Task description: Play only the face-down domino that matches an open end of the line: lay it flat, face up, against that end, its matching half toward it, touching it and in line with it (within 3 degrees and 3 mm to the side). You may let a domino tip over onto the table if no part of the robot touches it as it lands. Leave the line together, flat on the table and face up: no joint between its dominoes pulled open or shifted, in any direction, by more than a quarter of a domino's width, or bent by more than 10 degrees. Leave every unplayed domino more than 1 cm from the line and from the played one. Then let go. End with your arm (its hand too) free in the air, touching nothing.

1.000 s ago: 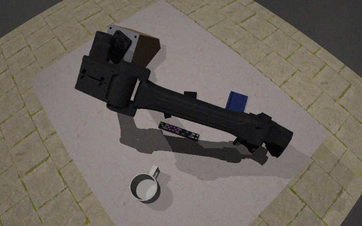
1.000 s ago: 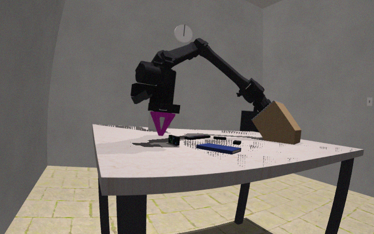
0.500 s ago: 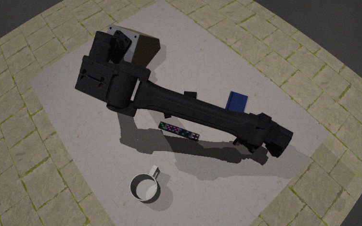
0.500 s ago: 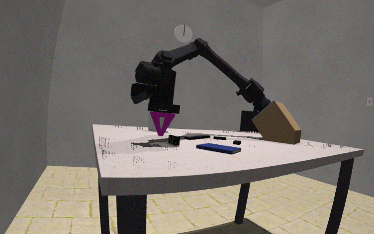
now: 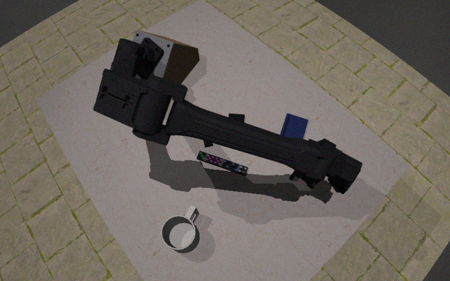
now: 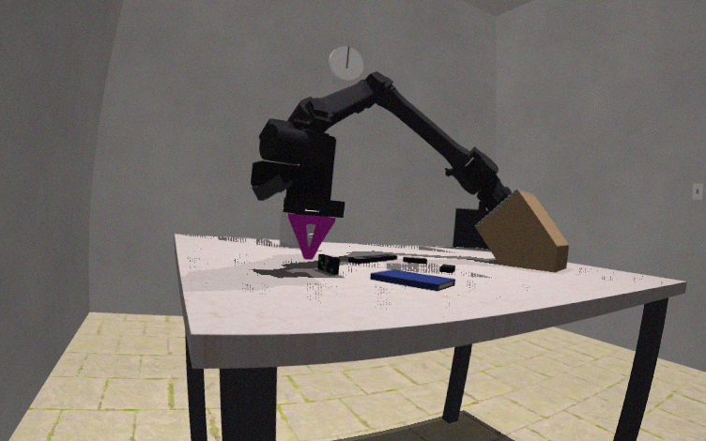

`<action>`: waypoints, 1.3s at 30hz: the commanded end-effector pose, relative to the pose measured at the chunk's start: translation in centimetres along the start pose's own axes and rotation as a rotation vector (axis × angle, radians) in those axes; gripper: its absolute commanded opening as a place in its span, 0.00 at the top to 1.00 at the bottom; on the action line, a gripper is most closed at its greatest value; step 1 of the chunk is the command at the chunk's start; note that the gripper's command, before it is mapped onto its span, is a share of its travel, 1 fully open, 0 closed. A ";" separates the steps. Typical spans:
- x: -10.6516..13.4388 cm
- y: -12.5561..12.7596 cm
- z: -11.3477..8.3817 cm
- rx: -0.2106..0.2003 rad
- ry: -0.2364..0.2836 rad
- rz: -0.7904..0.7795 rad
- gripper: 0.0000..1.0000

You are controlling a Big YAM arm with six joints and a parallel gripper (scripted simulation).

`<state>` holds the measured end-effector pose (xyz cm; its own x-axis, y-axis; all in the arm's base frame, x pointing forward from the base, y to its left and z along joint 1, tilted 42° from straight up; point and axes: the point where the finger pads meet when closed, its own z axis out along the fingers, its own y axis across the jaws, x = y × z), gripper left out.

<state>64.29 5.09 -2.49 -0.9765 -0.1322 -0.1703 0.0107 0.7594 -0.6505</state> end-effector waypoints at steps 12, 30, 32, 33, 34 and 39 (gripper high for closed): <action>-0.1 -0.2 0.1 -0.003 -0.008 0.005 1.00; 0.2 -0.2 0.3 -0.002 -0.005 0.005 1.00; 0.2 -0.2 0.3 -0.002 -0.004 0.006 1.00; 0.2 -0.2 0.3 -0.002 -0.004 0.006 1.00; 0.2 -0.2 0.3 -0.002 -0.004 0.006 1.00; 0.0 0.1 -0.3 -0.002 -0.006 0.000 1.00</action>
<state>64.06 4.94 -2.75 -0.9775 -0.1311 -0.1652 0.0084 0.7586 -0.6516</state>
